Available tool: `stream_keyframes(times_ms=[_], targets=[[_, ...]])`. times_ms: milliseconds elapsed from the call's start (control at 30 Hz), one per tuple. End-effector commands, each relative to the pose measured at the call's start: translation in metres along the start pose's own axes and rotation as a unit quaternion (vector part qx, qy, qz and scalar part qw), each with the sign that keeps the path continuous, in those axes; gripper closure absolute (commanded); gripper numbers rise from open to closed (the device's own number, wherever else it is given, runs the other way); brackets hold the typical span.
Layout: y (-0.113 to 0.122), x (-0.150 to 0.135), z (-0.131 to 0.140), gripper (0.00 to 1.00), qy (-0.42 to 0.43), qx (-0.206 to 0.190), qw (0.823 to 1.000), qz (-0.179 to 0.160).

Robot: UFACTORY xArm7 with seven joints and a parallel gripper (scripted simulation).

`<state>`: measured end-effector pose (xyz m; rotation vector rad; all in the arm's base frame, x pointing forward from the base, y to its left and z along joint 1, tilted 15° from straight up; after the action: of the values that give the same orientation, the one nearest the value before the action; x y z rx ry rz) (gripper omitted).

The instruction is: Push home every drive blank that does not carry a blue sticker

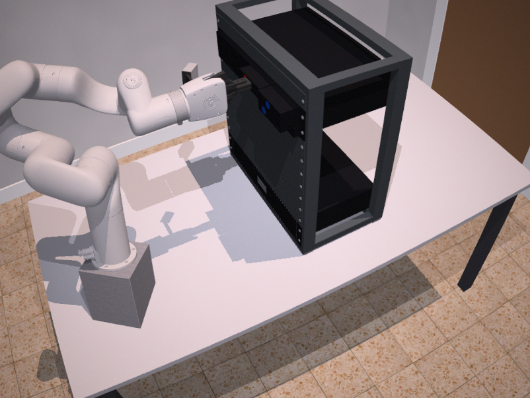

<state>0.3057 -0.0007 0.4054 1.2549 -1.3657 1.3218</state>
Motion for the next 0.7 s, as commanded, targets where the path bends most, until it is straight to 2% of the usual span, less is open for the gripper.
stream_keyframes(times_ms=[0, 667], targets=[[-0.002, 0.001, 0.0, 1.0, 0.0, 0.0, 1.0, 0.001], [-0.014, 0.001, 0.0, 1.0, 0.0, 0.0, 1.0, 0.001]])
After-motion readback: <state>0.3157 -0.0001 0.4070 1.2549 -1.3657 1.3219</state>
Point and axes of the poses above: the point where the finger pads meet when closed, its own y axis back along the fingers, its own x axis across the jaws, z = x × y, the point moved 7 cm from there along y, back along the fingers, and after that the axes turned 7 degrees about y, right-handed, at the moved point
